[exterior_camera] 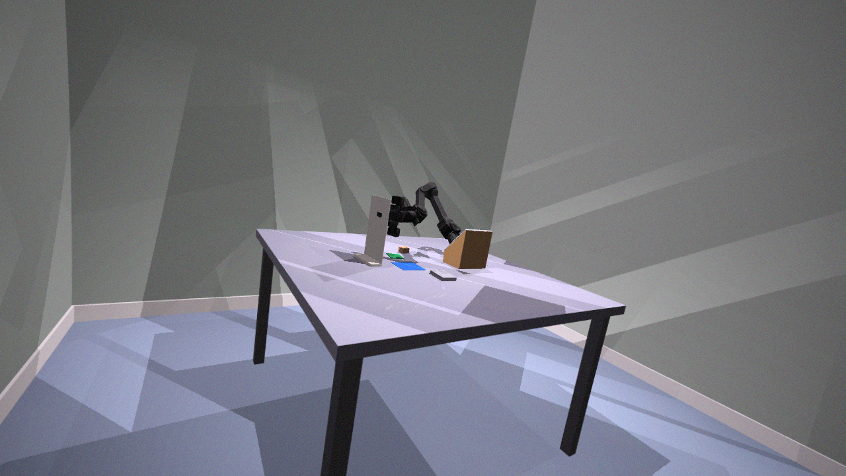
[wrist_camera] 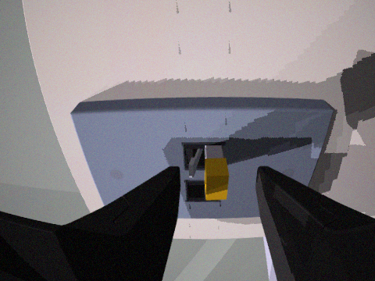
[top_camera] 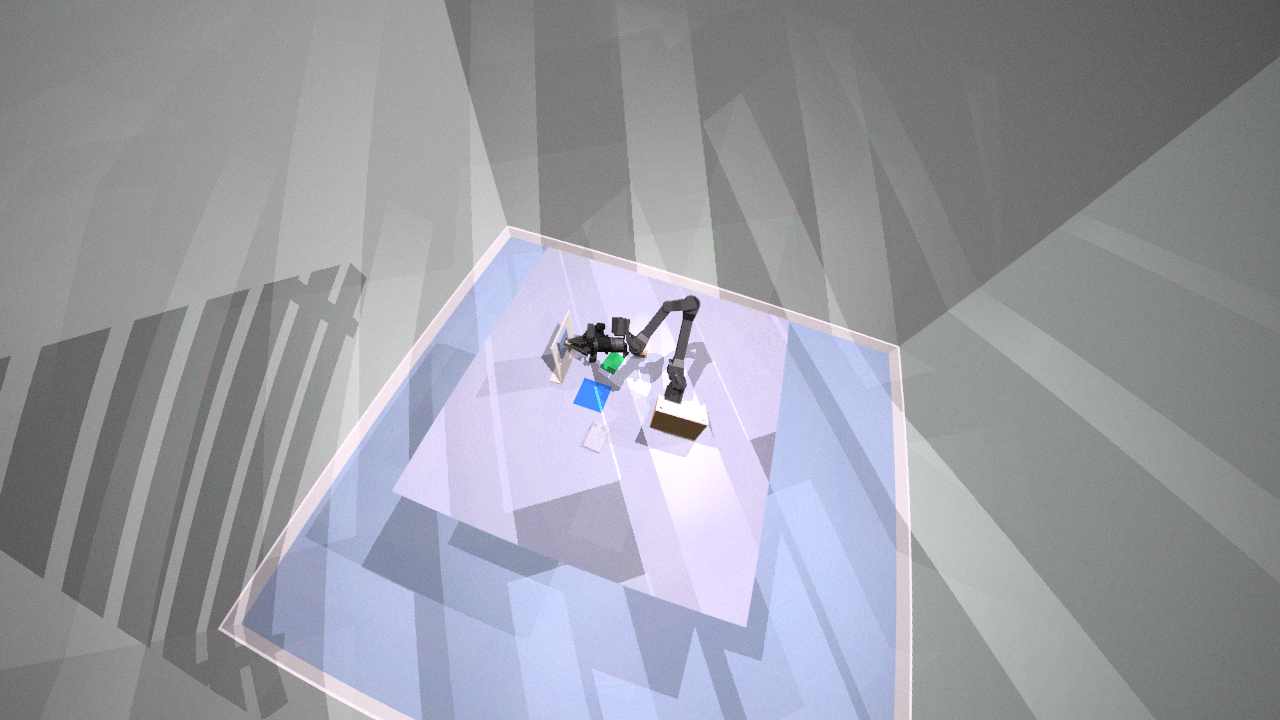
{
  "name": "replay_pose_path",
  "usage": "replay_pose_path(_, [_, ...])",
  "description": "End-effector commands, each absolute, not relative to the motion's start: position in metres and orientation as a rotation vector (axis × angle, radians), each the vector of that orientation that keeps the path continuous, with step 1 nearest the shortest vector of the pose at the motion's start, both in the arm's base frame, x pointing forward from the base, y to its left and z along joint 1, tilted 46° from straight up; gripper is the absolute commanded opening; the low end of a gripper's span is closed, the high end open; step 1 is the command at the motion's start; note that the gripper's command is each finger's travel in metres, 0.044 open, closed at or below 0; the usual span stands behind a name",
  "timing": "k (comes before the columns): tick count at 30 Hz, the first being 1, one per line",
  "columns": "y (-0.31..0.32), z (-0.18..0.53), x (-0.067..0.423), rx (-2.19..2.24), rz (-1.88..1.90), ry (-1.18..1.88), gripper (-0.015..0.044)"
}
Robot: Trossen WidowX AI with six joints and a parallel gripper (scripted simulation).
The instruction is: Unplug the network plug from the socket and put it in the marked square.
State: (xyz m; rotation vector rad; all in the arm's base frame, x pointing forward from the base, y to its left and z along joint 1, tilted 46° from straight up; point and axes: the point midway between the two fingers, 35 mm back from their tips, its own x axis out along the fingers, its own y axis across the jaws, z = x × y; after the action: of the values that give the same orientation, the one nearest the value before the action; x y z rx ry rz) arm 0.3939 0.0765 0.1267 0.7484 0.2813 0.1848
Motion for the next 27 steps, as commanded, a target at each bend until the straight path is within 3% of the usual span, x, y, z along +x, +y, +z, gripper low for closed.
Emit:
replay_pose_path(1, [0.0778,0.1296,0.3989,0.745,0.194,0.273,0.0156])
replay_pose_path(27, [0.0778,0.1296,0.3989,0.745,0.194,0.273,0.0000])
